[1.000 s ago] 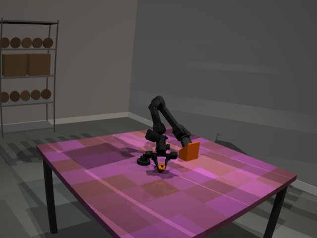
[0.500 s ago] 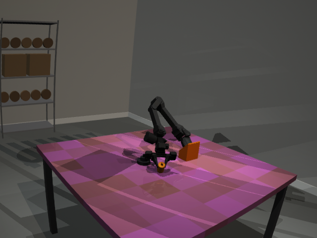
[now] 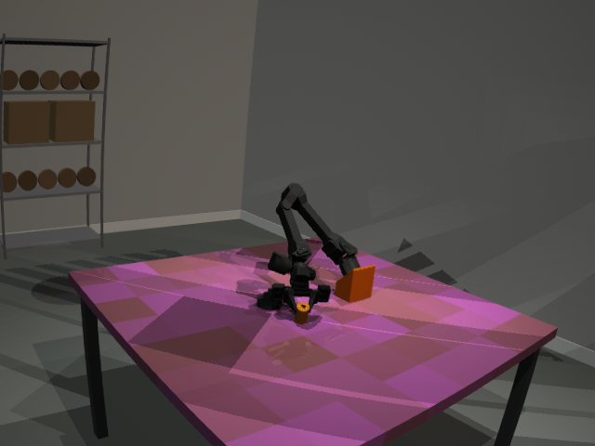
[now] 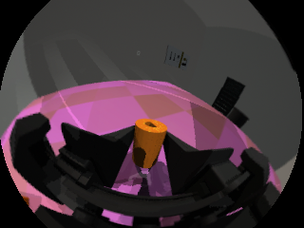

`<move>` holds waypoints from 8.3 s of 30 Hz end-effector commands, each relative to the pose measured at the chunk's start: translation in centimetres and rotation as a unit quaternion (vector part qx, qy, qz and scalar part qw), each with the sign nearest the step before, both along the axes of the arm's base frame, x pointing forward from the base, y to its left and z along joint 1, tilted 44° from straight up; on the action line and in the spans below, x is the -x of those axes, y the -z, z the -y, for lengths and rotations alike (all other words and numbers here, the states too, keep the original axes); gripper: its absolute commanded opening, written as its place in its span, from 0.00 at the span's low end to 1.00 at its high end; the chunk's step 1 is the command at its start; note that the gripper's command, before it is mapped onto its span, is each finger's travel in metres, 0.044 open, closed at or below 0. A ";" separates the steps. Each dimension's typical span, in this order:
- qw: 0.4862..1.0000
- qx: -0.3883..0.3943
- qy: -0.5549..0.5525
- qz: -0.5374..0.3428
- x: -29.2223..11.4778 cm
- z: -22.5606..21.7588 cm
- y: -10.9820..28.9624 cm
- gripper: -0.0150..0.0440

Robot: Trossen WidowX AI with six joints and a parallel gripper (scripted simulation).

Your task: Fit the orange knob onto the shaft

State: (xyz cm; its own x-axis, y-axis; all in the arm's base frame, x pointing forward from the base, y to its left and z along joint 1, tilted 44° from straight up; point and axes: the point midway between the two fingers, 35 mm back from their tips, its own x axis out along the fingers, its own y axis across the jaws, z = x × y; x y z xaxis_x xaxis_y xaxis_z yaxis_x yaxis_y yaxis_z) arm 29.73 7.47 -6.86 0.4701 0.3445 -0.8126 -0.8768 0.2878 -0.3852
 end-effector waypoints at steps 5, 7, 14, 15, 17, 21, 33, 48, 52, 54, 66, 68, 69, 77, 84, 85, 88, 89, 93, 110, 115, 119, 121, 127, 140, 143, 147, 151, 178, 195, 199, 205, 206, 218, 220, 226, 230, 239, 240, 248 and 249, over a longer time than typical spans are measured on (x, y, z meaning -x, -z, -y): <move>1.000 0.005 0.001 -0.002 0.2 0.0 -0.1 0.65; 1.000 0.005 0.001 -0.002 0.2 0.0 -0.1 0.69; 1.000 0.005 0.001 -0.002 0.2 0.0 -0.1 0.69; 1.000 0.005 0.001 -0.002 0.2 0.0 -0.1 0.69; 1.000 0.005 0.001 -0.002 0.2 0.0 -0.1 0.69; 1.000 0.005 0.001 -0.002 0.2 0.0 -0.1 0.69; 1.000 0.005 0.001 -0.002 0.2 0.0 -0.1 0.83; 1.000 0.006 0.000 -0.003 0.1 -1.3 -1.4 1.00; 1.000 0.004 0.001 -0.003 0.6 -5.0 -5.2 1.00; 1.000 0.004 0.001 -0.002 0.8 -5.5 -5.9 1.00; 0.974 0.140 0.102 -0.143 0.8 -5.9 -3.6 1.00; 0.958 0.192 0.129 -0.169 1.0 -5.9 -3.5 1.00; 0.949 0.219 0.142 -0.179 1.1 -5.9 -3.6 1.00; 0.856 0.440 0.207 -0.173 1.4 -6.5 -6.6 1.00; 0.837 0.479 0.211 -0.157 1.3 -6.9 -7.6 1.00; 0.837 0.479 0.211 -0.157 1.3 -6.9 -7.6 1.00; 0.837 0.479 0.211 -0.157 1.3 -6.9 -7.6 1.00; 0.837 0.479 0.211 -0.157 1.2 -6.9 -7.5 1.00; 0.837 0.479 0.211 -0.157 1.2 -6.9 -7.5 1.00; 0.763 0.296 0.572 -0.060 1.2 -6.9 -7.5 1.00; 0.735 0.258 0.626 -0.042 1.2 -6.9 -7.5 1.00; 0.735 0.258 0.626 -0.042 1.2 -6.9 -7.5 1.00; 0.735 0.258 0.626 -0.042 1.1 -6.9 -7.6 1.00; 0.735 0.258 0.626 -0.042 1.1 -6.9 -7.6 1.00; 0.729 0.251 0.636 -0.038 0.7 -4.1 -4.7 1.00; 0.729 0.251 0.636 -0.037 0.7 -3.4 -4.0 1.00; 0.729 0.251 0.636 -0.037 0.7 -3.4 -4.0 1.00; 0.729 0.251 0.636 -0.037 0.6 -3.1 -3.5 1.00; 0.730 0.251 0.635 -0.037 0.1 -0.1 -0.4 1.00; 0.729 0.252 0.636 -0.036 0.1 1.2 0.9 0.82; 0.729 0.252 0.636 -0.036 0.1 1.2 0.9 0.64; 0.729 0.252 0.636 -0.036 0.1 1.2 0.9 0.48; 0.729 0.252 0.636 -0.036 0.1 1.2 0.9 0.47; 0.731 0.249 0.635 -0.039 0.0 -2.6 -2.2 0.25; 0.731 0.249 0.635 -0.040 0.2 -3.6 -3.1 0.25; 0.731 0.249 0.635 -0.040 0.9 -6.4 -6.0 0.25; 0.730 0.250 0.635 -0.039 1.7 -8.2 -8.1 0.25; 0.730 0.250 0.635 -0.039 1.9 -8.6 -9.0 0.25; 0.730 0.250 0.635 -0.040 1.8 -8.4 -9.1 0.25; 0.732 0.248 0.634 -0.042 0.6 -6.3 -10.1 0.25; 0.732 0.248 0.634 -0.043 0.5 -6.0 -10.3 0.25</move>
State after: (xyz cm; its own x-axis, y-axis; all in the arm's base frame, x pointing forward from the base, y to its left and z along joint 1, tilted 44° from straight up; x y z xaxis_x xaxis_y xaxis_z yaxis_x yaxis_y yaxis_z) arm 28.75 14.43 2.76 0.0911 -0.6731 -0.7339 -0.0510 0.7329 -0.6785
